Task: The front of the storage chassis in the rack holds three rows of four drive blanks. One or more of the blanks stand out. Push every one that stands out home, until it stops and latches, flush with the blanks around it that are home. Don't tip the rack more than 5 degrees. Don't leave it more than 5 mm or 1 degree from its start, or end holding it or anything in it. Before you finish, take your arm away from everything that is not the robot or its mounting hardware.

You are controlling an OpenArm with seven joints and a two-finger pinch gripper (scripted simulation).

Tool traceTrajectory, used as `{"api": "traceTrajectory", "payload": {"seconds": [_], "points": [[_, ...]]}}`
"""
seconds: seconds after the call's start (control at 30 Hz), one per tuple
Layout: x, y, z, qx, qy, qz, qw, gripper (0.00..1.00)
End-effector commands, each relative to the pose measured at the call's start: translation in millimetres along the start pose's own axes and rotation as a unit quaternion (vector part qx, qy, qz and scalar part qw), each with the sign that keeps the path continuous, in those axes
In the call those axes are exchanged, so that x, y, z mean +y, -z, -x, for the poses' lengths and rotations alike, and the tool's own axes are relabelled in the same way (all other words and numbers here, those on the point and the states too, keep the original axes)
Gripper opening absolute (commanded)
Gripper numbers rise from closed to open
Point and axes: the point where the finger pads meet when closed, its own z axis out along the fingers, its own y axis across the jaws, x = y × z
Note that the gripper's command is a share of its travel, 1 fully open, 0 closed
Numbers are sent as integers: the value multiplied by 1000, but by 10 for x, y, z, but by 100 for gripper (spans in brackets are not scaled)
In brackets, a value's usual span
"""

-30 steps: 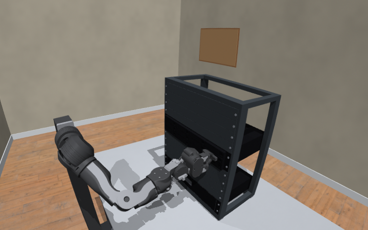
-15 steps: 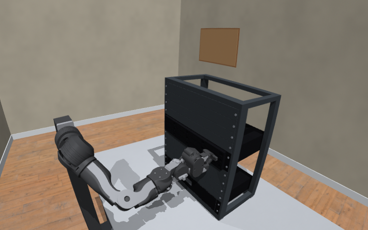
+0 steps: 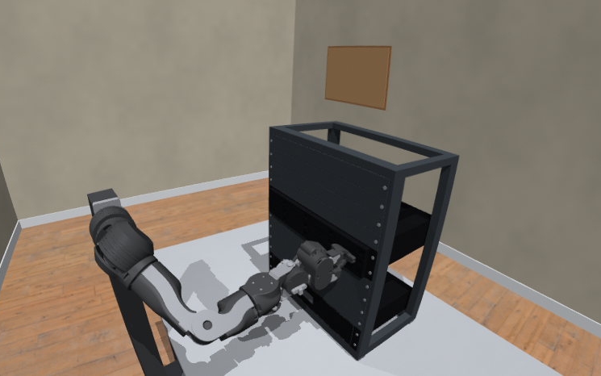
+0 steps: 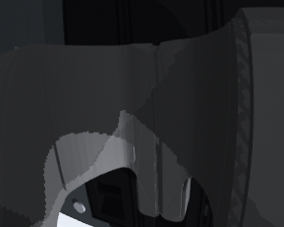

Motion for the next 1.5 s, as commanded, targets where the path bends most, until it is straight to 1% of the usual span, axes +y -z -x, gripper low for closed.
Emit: {"api": "traceTrajectory", "payload": {"seconds": [0.0, 0.17, 0.43, 0.63, 0.9, 0.97, 1.23, 1.47], "points": [[17, -18, -36, 3, -1, 1, 1000, 0], [29, 9, -49, 5, -1, 3, 1000, 0], [30, 99, -49, 5, -1, 3, 1000, 0], [30, 259, -48, 5, -1, 3, 1000, 0], [31, 526, -47, 5, -1, 3, 1000, 0], [31, 526, -47, 5, -1, 3, 1000, 0], [32, 772, -45, 5, -1, 3, 1000, 0], [32, 931, -44, 4, -1, 3, 1000, 0]]}}
